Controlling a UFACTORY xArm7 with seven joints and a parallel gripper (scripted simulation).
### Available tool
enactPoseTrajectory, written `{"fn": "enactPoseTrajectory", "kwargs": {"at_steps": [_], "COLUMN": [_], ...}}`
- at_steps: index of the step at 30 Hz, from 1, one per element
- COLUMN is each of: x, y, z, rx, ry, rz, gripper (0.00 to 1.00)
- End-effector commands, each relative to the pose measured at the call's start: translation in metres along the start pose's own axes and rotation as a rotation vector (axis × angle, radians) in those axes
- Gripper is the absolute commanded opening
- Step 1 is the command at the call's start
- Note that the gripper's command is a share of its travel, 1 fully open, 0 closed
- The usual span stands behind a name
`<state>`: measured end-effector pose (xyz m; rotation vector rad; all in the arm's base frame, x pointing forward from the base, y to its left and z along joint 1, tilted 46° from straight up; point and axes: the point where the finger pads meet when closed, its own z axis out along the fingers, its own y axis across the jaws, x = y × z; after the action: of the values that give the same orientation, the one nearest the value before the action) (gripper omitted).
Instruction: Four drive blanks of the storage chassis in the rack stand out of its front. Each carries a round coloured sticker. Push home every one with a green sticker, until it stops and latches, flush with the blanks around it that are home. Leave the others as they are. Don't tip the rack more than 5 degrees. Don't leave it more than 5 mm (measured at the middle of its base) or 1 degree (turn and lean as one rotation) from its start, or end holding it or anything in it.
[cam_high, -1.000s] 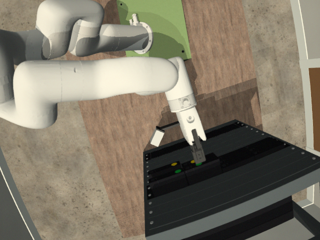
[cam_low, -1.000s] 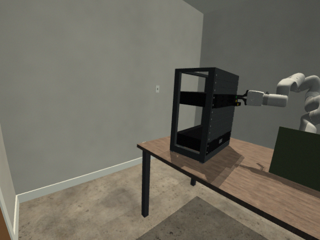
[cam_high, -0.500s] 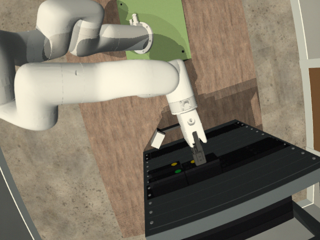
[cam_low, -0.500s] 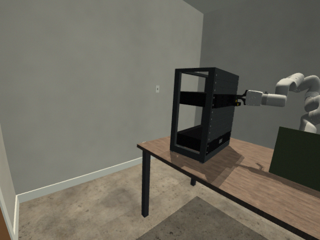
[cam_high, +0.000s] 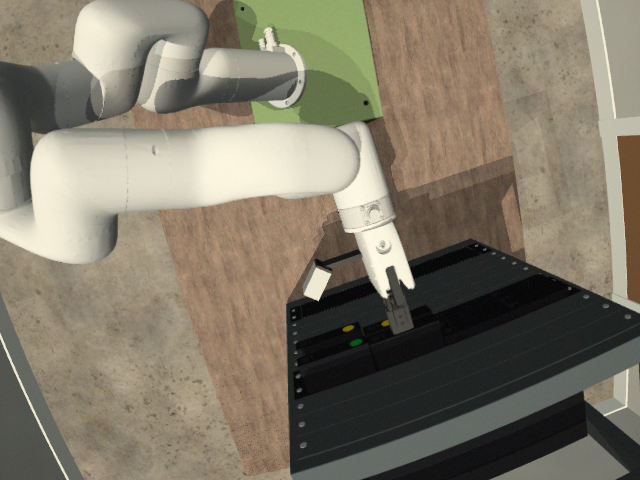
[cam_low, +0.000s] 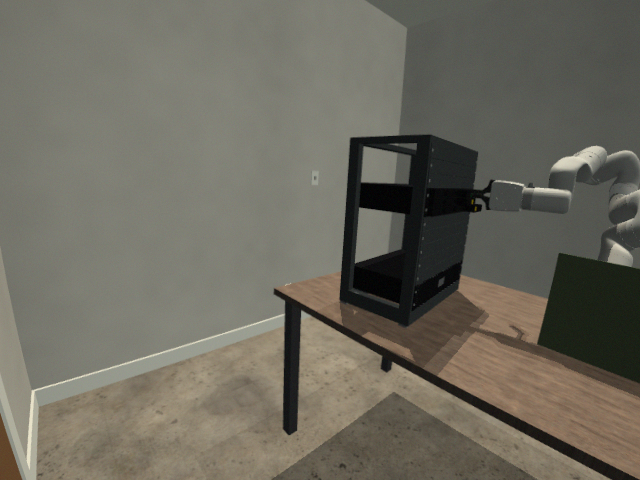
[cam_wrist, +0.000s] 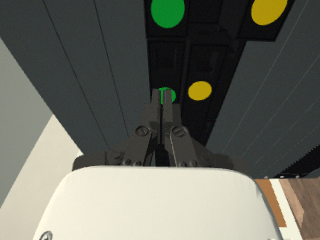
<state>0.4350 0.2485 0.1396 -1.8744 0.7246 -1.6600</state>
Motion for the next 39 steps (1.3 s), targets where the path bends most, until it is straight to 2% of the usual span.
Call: {"fn": "enactPoseTrajectory", "kwargs": {"at_steps": [1,39], "x": [0.0,0.0], "y": [-0.002,-0.003], "z": [0.005,0.022], "rx": [0.003,0.003], "ry": [0.0,0.0], "rz": [0.002,0.002], "gripper": [0.0,0.0]}}
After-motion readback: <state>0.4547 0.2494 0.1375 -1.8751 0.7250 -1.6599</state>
